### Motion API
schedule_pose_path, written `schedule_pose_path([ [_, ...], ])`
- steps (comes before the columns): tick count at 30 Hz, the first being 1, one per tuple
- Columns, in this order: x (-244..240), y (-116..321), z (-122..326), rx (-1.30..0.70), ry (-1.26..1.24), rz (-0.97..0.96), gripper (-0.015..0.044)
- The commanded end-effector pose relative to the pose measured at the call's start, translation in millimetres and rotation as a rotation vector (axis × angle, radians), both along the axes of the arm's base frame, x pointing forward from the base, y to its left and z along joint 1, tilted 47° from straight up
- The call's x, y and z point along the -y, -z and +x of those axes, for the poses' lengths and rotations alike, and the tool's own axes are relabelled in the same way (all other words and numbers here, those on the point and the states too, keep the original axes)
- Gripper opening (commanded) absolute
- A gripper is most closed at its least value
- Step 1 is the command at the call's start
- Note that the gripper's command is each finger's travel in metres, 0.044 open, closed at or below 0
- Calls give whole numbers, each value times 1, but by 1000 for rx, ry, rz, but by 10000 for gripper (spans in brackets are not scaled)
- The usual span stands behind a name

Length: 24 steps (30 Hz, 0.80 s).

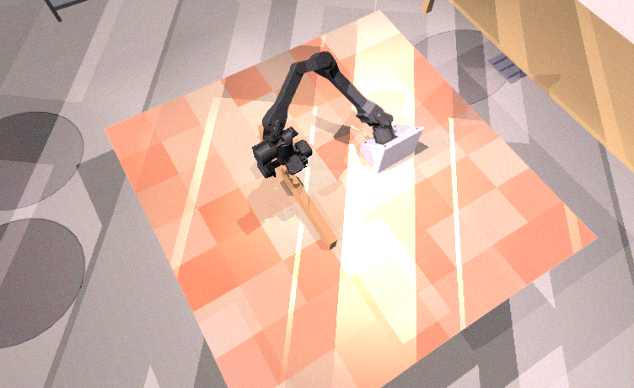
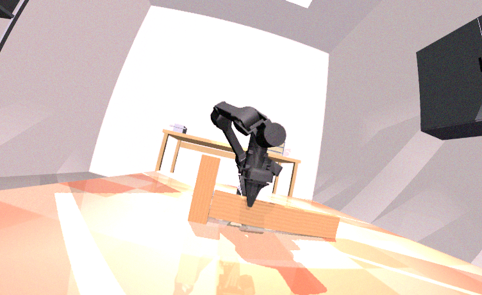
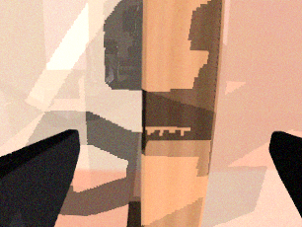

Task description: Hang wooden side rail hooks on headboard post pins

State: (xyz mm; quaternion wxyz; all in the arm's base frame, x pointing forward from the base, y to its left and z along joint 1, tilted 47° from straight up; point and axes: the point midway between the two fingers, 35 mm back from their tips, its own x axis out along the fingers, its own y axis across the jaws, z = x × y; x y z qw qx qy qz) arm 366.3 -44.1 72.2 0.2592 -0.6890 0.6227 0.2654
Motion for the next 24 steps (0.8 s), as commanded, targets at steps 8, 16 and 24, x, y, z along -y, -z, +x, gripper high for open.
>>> schedule_pose_path([
  [8, -21, 18, -2, 4, 10, 0, 440],
  [16, -20, 15, -1, 1, 2, -4, 440],
  [24, -20, 15, -1, 1, 2, -4, 440],
])
